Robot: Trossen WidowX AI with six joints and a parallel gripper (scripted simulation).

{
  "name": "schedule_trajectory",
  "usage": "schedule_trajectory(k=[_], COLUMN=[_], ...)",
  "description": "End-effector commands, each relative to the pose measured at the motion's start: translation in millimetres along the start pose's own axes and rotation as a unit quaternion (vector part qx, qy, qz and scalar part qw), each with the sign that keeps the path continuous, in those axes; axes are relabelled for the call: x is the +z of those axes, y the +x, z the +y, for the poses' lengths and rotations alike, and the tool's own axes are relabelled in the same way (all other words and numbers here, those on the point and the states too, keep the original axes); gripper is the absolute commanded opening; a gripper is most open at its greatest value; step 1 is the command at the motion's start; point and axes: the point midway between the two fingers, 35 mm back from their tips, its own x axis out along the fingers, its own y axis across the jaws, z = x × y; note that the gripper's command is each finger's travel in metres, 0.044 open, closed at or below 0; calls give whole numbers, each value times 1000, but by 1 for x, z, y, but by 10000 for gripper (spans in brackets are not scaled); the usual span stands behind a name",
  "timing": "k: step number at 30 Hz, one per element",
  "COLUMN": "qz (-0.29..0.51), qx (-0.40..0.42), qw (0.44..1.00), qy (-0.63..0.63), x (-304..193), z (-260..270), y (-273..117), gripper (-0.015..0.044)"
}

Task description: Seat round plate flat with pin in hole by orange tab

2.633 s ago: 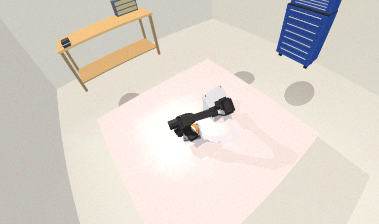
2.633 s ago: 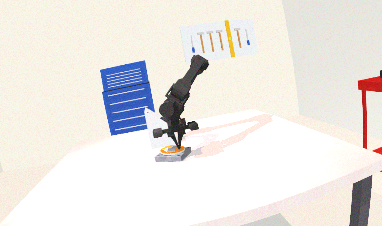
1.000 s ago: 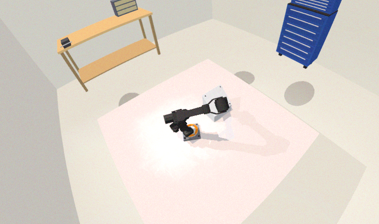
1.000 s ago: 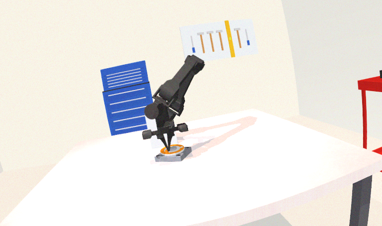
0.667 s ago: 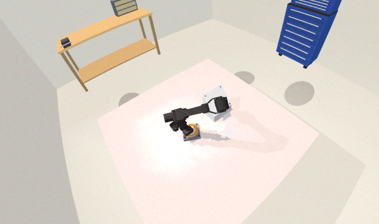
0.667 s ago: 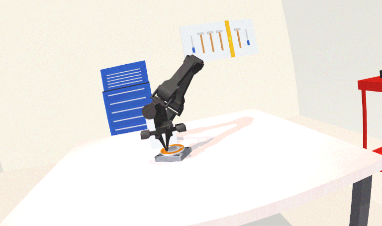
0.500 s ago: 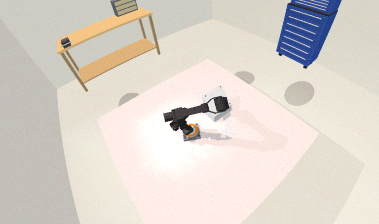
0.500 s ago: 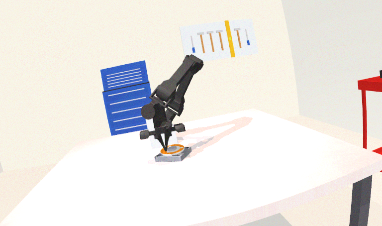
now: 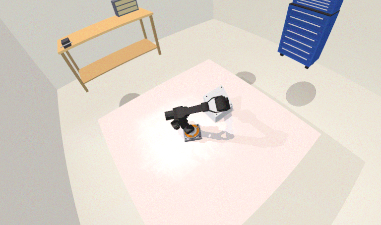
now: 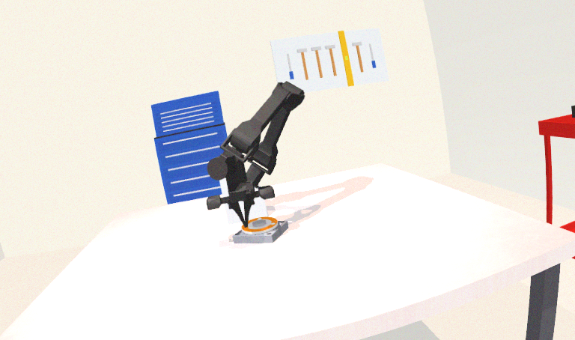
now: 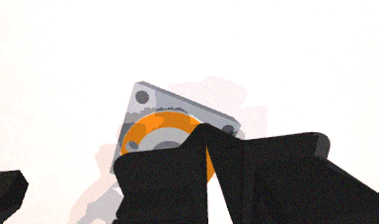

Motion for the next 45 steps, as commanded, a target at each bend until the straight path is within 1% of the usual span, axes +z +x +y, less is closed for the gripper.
schedule_trajectory(k=[1,45], qz=[9,9], qx=[1,0], qw=[1000,1000], qy=[2,3], x=[-8,-41], z=[-2,-13], y=[4,-1], gripper=[0,0])
